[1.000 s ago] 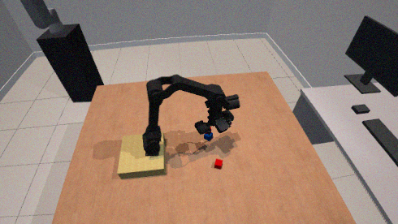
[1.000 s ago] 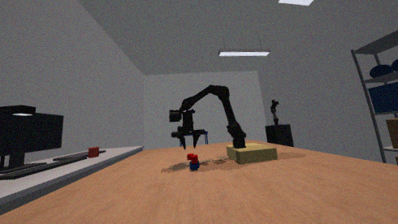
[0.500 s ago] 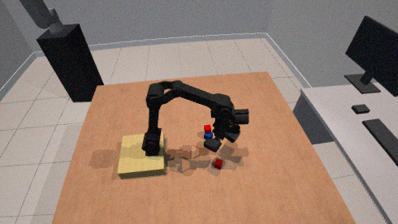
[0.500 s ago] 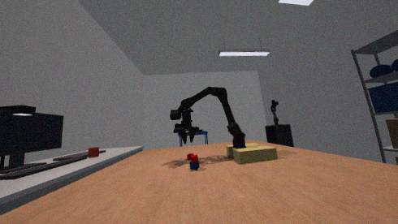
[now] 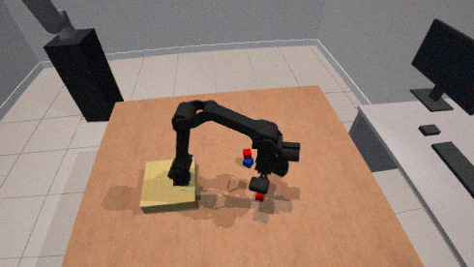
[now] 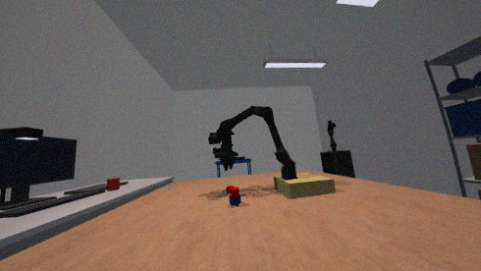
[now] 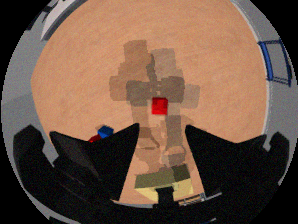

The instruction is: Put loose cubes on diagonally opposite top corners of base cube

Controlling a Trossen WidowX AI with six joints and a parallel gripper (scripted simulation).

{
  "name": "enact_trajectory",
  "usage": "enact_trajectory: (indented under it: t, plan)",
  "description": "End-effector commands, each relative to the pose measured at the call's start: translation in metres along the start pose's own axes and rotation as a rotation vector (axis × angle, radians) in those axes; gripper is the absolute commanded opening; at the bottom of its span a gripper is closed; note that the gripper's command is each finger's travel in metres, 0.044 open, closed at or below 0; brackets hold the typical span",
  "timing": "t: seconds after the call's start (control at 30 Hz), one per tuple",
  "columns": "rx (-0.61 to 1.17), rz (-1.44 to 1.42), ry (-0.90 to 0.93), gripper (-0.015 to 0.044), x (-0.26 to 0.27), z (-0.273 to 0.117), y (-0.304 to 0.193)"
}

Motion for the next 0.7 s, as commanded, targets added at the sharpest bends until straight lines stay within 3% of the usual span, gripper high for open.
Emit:
enact_trajectory:
  t: [0.0,0.17,0.67]
  plan:
    - [0.001,-0.011,-0.002,0.0265,-0.002,0.020,0.002]
    - [0.001,-0.011,-0.003,0.0265,-0.002,0.058,0.000]
    - [0.002,-0.011,-0.003,0.0265,-0.002,0.079,0.000]
Point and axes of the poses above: the point midway between the two fingers, 35 mm back from their tips, its own z axis out along the fingers, its own x axis across the jaws, y = z × x, the point moved 6 cm from there along -z, back along the fingers, and after that the axes turned 2 degrees about -z, right-handed, at the moved point
